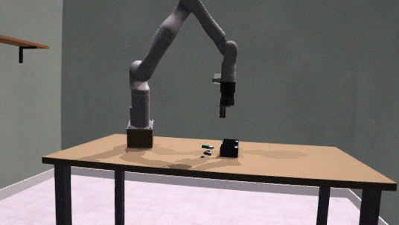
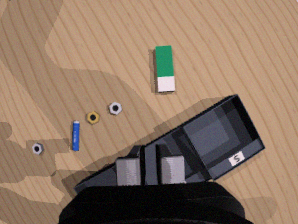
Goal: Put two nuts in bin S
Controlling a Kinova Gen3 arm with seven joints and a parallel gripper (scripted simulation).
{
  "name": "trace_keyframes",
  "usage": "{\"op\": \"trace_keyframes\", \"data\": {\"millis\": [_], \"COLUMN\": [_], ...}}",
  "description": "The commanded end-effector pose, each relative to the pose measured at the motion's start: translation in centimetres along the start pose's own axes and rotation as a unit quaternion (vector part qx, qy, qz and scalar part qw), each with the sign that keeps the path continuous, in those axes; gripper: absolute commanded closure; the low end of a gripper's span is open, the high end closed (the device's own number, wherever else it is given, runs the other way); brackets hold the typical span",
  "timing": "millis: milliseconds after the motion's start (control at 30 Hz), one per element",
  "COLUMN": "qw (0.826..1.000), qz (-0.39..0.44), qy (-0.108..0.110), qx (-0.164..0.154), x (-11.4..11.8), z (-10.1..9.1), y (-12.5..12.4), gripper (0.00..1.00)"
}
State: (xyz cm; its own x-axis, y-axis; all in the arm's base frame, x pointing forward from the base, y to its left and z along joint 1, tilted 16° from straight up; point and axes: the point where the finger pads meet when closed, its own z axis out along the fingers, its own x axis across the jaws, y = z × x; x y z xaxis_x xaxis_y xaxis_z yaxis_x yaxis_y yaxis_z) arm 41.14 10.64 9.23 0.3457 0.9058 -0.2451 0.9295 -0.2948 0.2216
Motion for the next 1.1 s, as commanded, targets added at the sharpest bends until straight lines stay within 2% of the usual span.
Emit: {"op": "trace_keyframes", "data": {"millis": [0, 133, 333, 800, 900, 967, 1067], "qw": [0.999, 0.993, 0.971, 0.971, 0.986, 0.986, 0.996], "qz": [-0.044, -0.115, -0.236, -0.236, -0.162, -0.162, -0.088], "qy": [0.014, 0.018, 0.023, 0.023, 0.022, 0.022, 0.022], "qx": [0.007, 0.011, 0.01, 0.01, 0.011, 0.011, 0.013], "x": [-1.4, -2.8, -5.4, -5.4, -5.4, -5.4, -5.4], "z": [-1.3, -1.9, -2.9, -2.9, -1.1, -1.1, 0.7], "y": [-1.3, -2.7, -4.8, -4.8, -3.1, -3.1, -1.4], "gripper": [0.69, 0.69, 0.69, 0.69, 0.69, 0.69, 0.69]}}
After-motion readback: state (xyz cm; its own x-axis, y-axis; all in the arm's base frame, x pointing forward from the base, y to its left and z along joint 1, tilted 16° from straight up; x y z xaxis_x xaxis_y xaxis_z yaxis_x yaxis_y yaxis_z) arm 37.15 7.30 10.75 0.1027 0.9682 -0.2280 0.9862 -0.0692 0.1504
